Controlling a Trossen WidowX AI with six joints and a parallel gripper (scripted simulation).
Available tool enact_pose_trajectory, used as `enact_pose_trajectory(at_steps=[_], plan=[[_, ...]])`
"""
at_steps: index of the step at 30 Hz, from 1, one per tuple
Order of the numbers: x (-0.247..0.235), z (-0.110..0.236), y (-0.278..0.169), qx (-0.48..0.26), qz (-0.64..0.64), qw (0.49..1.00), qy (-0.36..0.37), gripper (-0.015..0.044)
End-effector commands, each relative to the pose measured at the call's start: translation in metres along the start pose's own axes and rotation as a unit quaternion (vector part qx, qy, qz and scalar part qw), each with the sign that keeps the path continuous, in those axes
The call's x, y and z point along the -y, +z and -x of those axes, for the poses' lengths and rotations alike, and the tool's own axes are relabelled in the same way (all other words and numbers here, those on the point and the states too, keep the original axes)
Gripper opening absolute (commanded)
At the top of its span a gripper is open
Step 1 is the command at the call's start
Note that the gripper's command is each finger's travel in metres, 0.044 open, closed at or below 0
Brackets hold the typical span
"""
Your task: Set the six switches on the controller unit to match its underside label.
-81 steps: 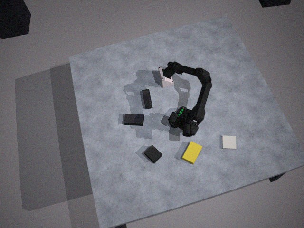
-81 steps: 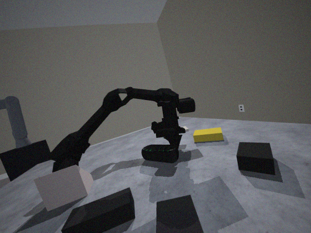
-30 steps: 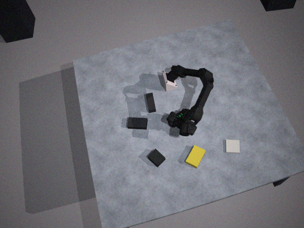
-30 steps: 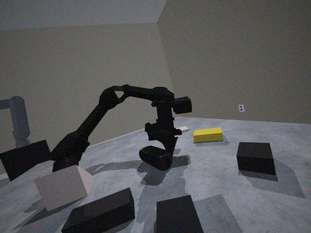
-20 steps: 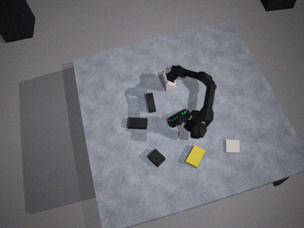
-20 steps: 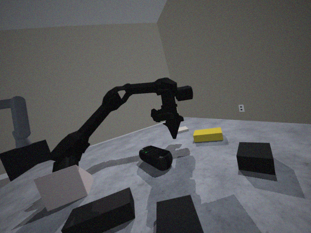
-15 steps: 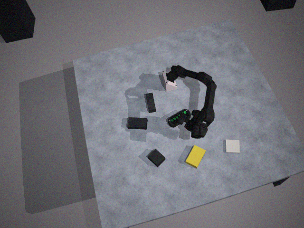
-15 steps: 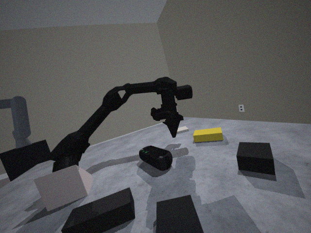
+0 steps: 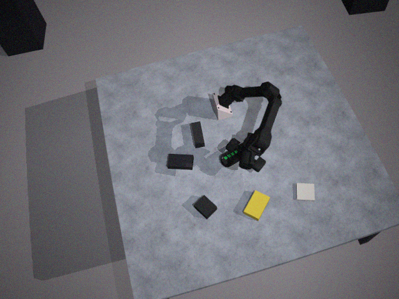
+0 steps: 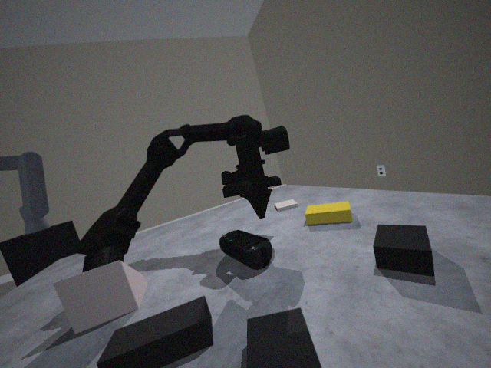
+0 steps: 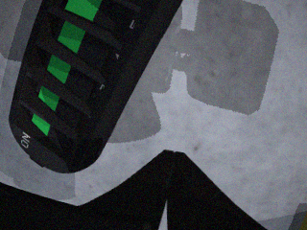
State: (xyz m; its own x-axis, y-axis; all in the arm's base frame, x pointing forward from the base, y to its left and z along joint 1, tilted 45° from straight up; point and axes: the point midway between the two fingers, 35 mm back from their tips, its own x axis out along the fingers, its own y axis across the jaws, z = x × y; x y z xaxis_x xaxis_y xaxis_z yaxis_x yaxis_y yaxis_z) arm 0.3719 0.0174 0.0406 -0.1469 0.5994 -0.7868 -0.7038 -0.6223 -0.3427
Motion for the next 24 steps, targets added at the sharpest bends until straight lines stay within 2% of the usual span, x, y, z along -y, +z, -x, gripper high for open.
enact_pose_trajectory(at_steps=[1, 24], plan=[[-0.010, 0.004, 0.007, -0.003, -0.021, 0.999, -0.024, 0.0000], [-0.081, -0.012, 0.066, 0.000, -0.139, 0.978, -0.158, 0.0000]])
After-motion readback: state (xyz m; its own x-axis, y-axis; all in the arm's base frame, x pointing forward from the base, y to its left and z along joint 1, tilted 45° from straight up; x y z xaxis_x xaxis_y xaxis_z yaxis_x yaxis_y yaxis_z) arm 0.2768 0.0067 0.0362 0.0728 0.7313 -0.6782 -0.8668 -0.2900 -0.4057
